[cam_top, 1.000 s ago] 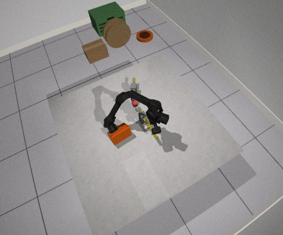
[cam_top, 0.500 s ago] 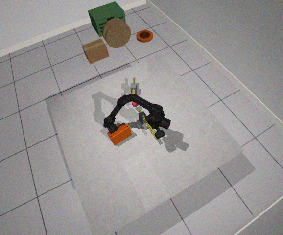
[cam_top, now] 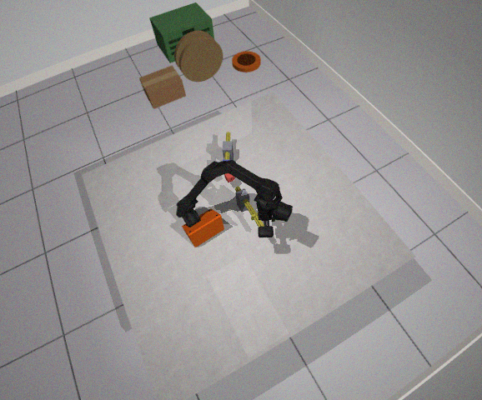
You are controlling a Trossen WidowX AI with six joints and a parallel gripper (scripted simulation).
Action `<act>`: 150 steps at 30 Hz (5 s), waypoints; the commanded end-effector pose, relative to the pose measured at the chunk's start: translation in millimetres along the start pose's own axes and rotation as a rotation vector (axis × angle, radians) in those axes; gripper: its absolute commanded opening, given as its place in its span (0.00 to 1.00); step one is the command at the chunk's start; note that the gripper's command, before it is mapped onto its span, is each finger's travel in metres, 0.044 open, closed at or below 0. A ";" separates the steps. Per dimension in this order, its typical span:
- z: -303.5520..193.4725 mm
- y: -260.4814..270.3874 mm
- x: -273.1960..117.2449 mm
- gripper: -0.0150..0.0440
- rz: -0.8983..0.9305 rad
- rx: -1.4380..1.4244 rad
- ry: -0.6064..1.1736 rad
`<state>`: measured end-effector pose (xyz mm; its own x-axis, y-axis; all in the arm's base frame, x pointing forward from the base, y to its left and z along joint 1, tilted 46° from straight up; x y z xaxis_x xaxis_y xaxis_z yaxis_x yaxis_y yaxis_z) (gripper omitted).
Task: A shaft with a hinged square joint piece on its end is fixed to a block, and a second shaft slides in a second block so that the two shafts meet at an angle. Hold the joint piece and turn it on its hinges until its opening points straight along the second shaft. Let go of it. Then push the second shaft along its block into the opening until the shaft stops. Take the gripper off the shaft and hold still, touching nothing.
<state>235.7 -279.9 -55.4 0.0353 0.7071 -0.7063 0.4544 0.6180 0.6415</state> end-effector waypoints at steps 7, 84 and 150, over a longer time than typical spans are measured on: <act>2.4 0.3 16.9 1.00 -0.015 0.360 0.029; 3.7 1.7 79.6 0.38 -0.072 1.092 0.062; 3.7 1.6 79.3 0.37 -0.073 1.088 0.062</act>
<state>242.5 -224.0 -111.5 -0.0547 0.7157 -0.6962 0.9985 0.0459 -0.0313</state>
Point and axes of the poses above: the point midway between the two fingers, 35 mm back from their tips, its own x axis out along the fingers, its own y axis across the jaws, z = x × y, the point moved 4 cm from there along -x, back along the fingers, and after that the axes turned 8 degrees about -x, right-handed, at the moved point
